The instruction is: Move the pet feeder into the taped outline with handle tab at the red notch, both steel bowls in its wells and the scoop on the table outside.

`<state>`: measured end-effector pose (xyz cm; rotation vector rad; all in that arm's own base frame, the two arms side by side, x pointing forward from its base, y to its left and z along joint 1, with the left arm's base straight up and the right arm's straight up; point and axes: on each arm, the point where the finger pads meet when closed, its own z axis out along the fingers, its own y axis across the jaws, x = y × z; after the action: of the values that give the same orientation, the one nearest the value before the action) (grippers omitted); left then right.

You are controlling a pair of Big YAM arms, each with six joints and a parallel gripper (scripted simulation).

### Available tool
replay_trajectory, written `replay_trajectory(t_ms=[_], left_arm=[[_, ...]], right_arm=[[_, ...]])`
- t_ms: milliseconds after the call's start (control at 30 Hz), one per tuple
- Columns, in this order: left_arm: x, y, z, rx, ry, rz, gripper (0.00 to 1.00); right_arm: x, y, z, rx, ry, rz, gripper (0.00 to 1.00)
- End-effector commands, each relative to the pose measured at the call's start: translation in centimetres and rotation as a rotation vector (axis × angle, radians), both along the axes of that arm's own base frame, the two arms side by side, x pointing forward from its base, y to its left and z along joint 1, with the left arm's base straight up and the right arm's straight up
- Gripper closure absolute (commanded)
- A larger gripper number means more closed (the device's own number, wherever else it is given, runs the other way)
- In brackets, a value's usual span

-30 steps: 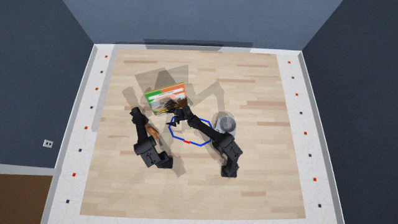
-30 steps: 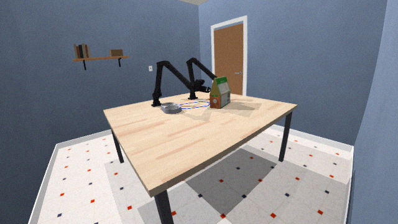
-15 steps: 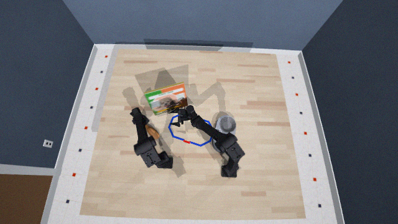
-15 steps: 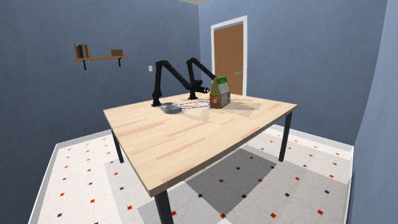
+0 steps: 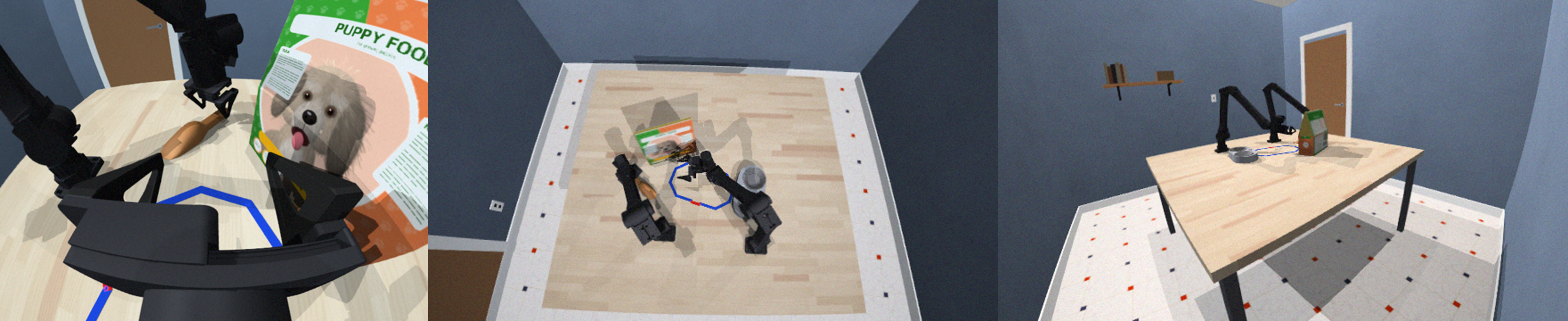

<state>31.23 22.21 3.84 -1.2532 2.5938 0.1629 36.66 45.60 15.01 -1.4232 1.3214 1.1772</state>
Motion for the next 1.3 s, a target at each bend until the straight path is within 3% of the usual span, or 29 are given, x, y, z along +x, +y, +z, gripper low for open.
replay_trajectory(t_ms=[0, 33, 200, 300, 367, 467, 567, 733, 867, 967, 1133, 1267], left_arm=[[2.6, 0.9, 4.0, 0.043, -0.063, -0.017, 0.09], [2.6, 0.9, 4.4, 0.044, -0.064, -0.021, 0.0], [2.1, 0.4, 7.0, 0.043, -0.069, -0.006, 0.0], [2.7, 1.7, 10.4, 0.074, -0.128, 0.063, 0.0], [2.7, 1.7, 10.4, 0.074, -0.128, 0.063, 0.0], [4.9, 4.8, 16.8, 0.151, -0.289, 0.194, 0.0], [7.0, 6.0, 20.5, 0.216, -0.369, 0.205, 0.0], [11.1, 6.1, 29.1, 0.366, -0.512, 0.079, 0.0], [13.9, 0.3, 35.1, 0.405, -0.642, -0.196, 0.0], [14.7, -1.1, 34.8, 0.403, -0.641, -0.278, 0.0], [15.2, -12.8, 36.7, 0.331, -0.762, -0.705, 0.0], [13.1, -23.1, 34.6, 0.219, -0.801, -1.029, 0.0]], right_arm=[[0.3, -1.0, 1.8, 0.021, -0.046, 0.0, 0.0], [0.3, -1.2, 1.8, 0.021, -0.047, 0.0, 0.0], [0.3, -2.2, 1.7, 0.021, -0.049, 0.0, 0.0], [0.3, -2.4, 1.8, 0.01, -0.019, -0.014, 0.0], [0.3, -2.4, 1.8, 0.01, -0.019, -0.014, 0.0], [1.5, -4.4, 1.6, -0.017, 0.019, -0.089, 0.0], [3.1, -6.8, 1.6, -0.045, 0.045, -0.18, 0.0], [3.9, -9.8, 1.7, -0.108, 0.108, -0.314, 0.0], [3.3, -11.9, 1.6, -0.17, 0.161, -0.418, 0.0], [3.6, -12.4, 2.1, -0.176, 0.171, -0.444, 0.0], [2.5, -17.2, 0.9, -0.283, 0.259, -0.63, 0.0], [1.4, -20.7, 0.1, -0.357, 0.31, -0.762, 0.0]])
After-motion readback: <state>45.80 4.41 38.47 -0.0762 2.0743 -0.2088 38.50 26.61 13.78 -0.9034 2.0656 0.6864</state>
